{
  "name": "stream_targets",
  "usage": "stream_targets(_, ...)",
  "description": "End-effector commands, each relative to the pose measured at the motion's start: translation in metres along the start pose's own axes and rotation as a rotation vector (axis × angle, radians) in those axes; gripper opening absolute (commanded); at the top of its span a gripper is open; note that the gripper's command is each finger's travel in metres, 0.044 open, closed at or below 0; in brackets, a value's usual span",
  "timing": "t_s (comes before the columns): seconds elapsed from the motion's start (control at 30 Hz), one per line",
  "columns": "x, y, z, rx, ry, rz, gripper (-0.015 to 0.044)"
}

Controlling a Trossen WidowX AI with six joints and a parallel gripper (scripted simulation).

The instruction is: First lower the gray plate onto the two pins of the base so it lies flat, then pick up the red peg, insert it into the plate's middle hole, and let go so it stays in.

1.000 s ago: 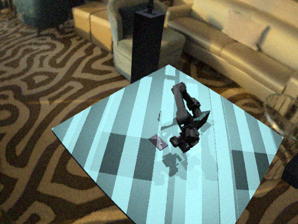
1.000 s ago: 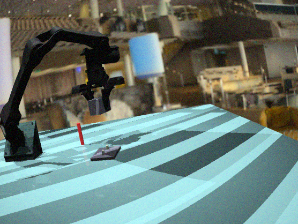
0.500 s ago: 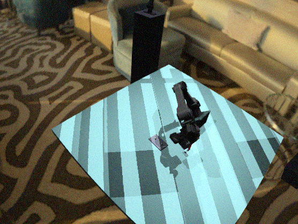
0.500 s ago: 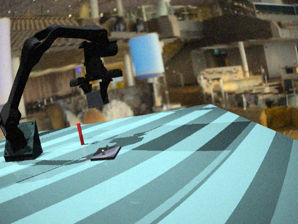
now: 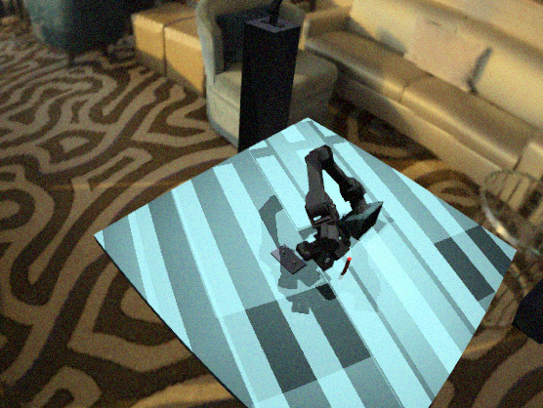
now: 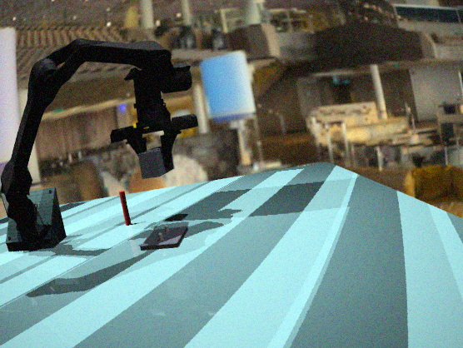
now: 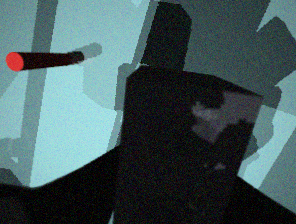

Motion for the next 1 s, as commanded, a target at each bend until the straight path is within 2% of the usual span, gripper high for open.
stream_targets(0.0, -0.006, -0.004, 0.014, 0.015, 0.001, 0.002, 0.0000)
stream_targets(0.97, -0.045, -0.016, 0.099, 0.109, 0.020, 0.009, 0.0000)
Point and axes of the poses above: the point midway between the two fingers, 35 mm back from their tips, its own x axis back along the fingers, its own y axis across the jaws, z = x × y, the point moved 1 cm from there along x, back along the fingers, and after that the axes turned 9 degrees about x, right-handed, at the moved point
